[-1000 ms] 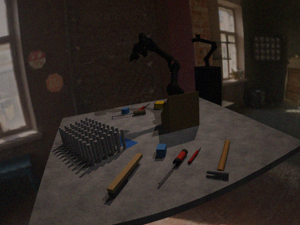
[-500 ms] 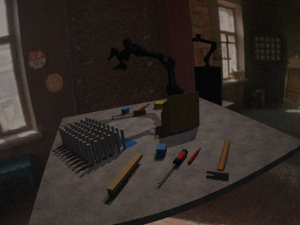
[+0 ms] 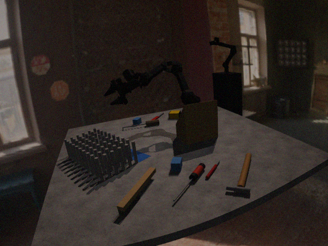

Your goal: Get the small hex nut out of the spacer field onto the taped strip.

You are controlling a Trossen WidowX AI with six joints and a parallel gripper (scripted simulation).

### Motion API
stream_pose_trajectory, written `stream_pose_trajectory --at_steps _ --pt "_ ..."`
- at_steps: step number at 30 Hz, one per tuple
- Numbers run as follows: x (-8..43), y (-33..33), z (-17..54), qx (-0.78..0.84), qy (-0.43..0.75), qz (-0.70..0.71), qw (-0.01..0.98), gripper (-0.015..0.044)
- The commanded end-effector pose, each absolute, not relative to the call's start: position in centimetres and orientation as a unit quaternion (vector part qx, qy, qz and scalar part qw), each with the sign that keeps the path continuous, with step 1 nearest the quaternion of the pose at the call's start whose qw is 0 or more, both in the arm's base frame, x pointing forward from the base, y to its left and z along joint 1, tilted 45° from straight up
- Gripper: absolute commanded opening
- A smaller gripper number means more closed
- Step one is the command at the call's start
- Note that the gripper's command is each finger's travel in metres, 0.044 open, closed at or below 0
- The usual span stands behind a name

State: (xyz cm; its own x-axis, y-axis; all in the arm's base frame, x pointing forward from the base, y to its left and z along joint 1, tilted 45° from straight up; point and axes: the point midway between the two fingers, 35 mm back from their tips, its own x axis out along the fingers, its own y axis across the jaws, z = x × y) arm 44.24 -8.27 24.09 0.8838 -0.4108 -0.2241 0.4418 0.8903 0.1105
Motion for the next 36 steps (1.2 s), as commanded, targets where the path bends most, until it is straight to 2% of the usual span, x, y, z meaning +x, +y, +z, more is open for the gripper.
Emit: stream_pose_trajectory --at_steps 1,7,36 --pt "44.2 -8.3 17.9 -0.015 0.163 -0.153 0.975 0.0440" --pt "42.1 -7.5 9.7 -0.145 0.224 -0.028 0.963 0.0440" --pt "42.0 -7.4 9.5 -0.149 0.225 -0.024 0.963 0.0440"
